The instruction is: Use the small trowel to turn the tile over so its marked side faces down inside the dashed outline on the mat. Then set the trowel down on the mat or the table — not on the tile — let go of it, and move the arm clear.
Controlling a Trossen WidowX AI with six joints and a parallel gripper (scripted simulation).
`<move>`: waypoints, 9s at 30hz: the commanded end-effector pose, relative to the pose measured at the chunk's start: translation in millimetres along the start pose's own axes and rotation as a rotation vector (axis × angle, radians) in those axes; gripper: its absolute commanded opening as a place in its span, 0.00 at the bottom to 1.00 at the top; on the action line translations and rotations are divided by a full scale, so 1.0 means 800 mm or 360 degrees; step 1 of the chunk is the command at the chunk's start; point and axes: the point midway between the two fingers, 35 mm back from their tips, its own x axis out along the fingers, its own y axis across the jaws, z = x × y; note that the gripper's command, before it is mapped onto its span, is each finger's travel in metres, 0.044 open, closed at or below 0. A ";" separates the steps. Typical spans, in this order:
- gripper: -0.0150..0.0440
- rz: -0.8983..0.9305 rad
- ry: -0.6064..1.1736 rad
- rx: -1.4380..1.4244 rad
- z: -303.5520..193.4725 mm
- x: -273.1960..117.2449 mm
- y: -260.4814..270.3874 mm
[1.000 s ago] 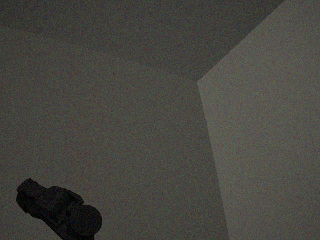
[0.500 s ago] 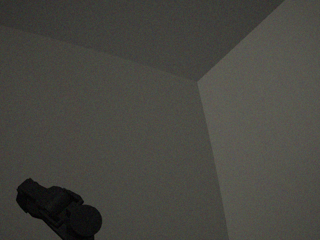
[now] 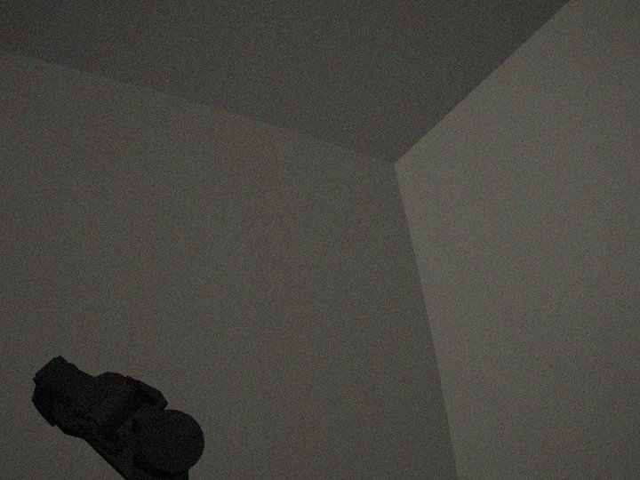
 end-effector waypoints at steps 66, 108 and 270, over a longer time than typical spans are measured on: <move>0.71 0.0018 0.0004 0.0009 0.115 -0.008 0.111; 0.47 0.0016 0.0002 0.0009 0.116 0.019 0.110; 0.63 0.1344 -0.0447 0.0969 0.095 0.054 0.125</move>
